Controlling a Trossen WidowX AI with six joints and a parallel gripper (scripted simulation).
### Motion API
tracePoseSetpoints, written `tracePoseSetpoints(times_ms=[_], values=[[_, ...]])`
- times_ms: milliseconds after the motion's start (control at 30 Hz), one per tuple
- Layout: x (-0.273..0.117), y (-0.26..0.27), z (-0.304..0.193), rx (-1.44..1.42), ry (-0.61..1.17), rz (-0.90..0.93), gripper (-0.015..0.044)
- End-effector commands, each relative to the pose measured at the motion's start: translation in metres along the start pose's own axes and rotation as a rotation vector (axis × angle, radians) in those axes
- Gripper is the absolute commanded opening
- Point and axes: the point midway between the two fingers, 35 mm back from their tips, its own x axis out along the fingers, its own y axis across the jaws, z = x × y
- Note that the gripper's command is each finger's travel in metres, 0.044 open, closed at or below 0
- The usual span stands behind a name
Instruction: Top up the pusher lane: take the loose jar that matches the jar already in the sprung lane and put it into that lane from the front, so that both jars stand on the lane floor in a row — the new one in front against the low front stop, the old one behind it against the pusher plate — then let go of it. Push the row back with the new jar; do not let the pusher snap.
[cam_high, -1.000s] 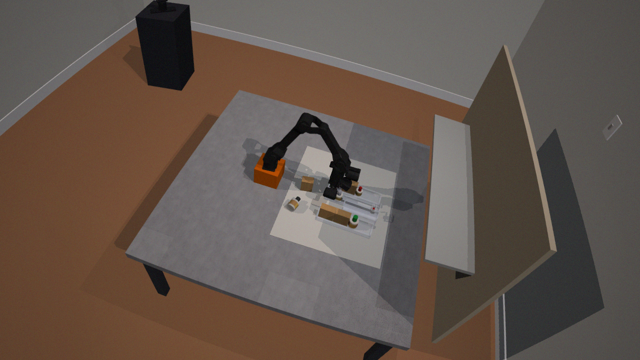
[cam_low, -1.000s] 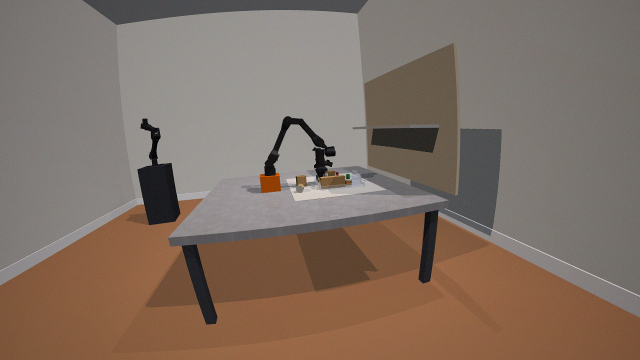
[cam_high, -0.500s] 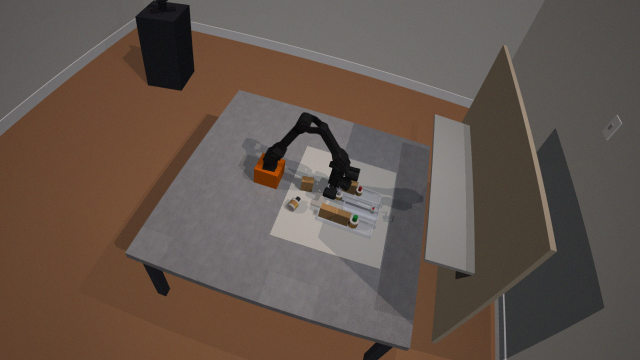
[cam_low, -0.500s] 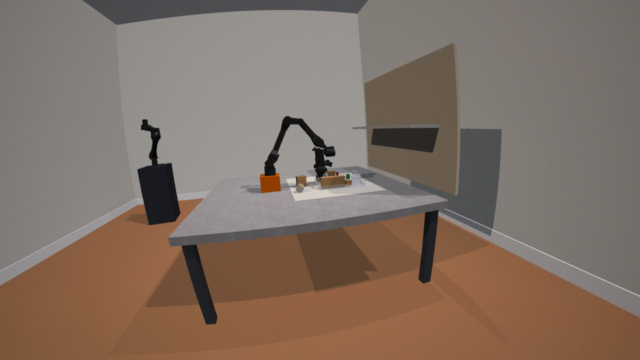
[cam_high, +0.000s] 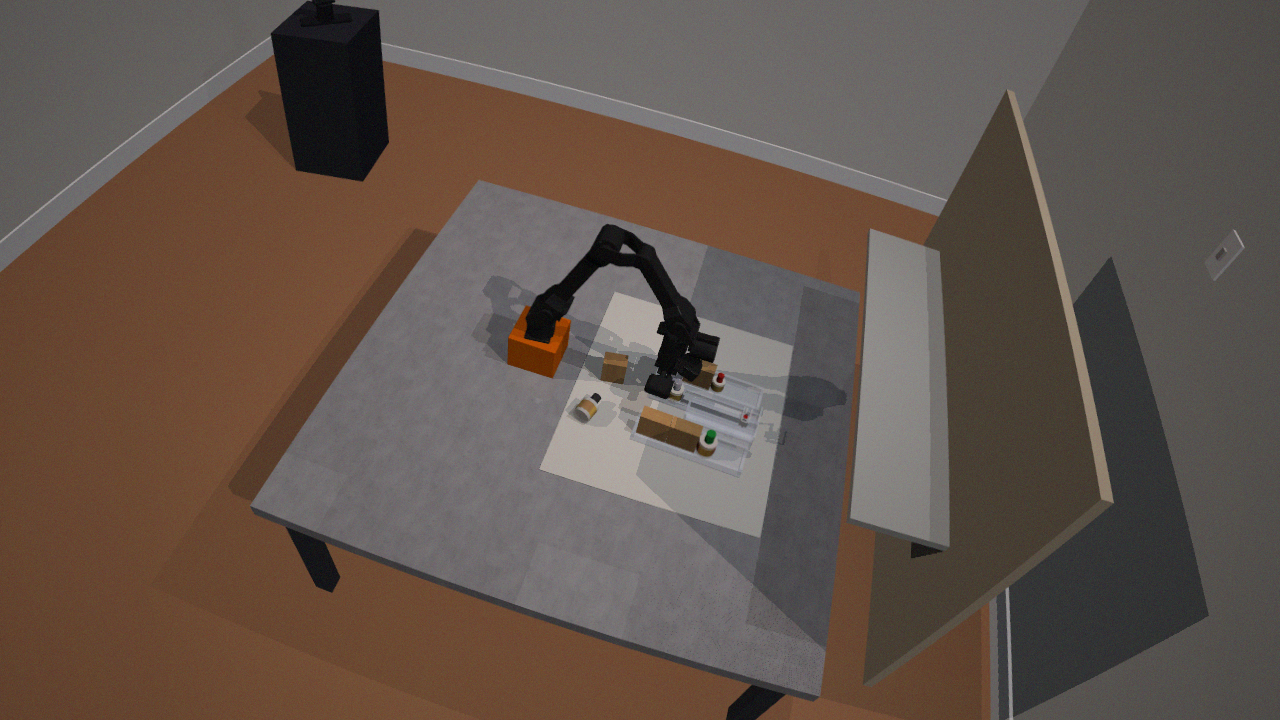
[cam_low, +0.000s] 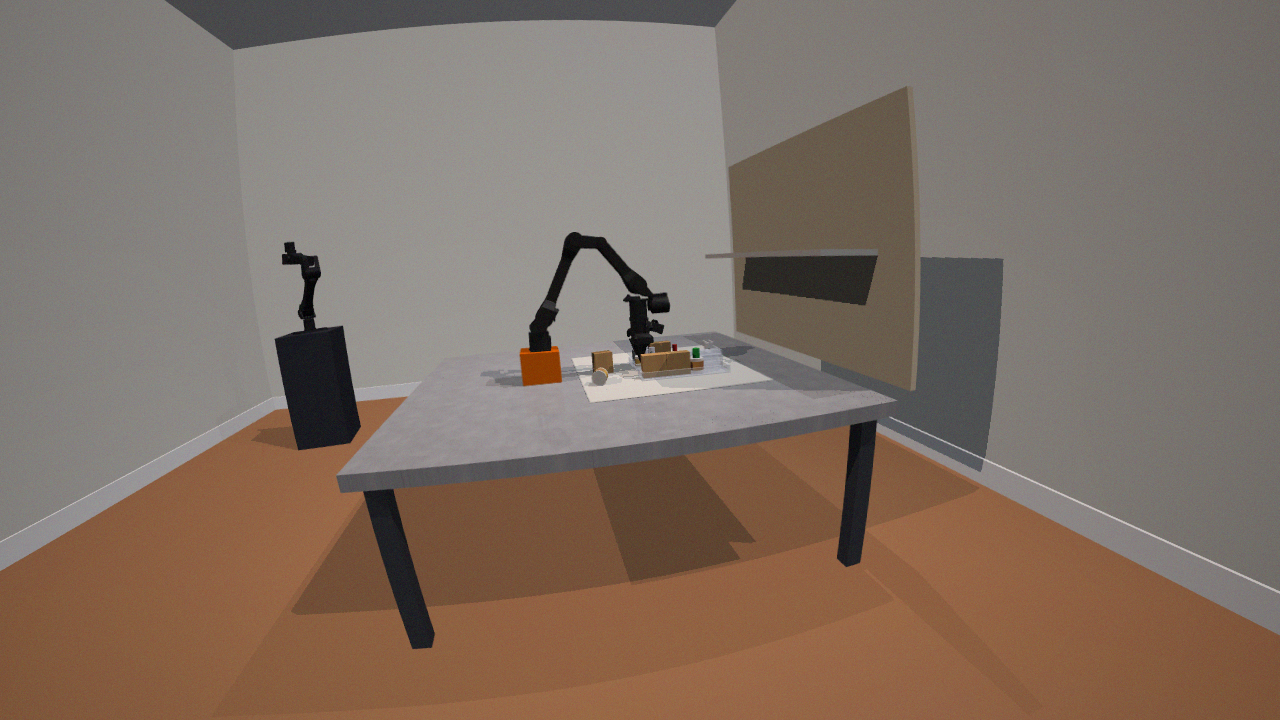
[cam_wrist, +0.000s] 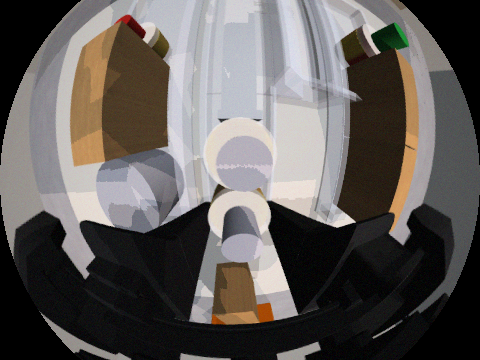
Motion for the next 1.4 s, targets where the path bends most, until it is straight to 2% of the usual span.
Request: tracePoseSetpoints(times_ms=[0, 700, 1067, 1367], values=[[0.000, 0.000, 0.002, -0.002, -0.011, -0.002, 0.0000], [0.000, 0.000, -0.003, -0.001, -0.010, -0.002, 0.0000], [0.000, 0.000, -0.002, -0.001, -0.010, -0.002, 0.0288], [-0.019, 0.000, -0.002, -0.002, -0.011, -0.002, 0.0288]])
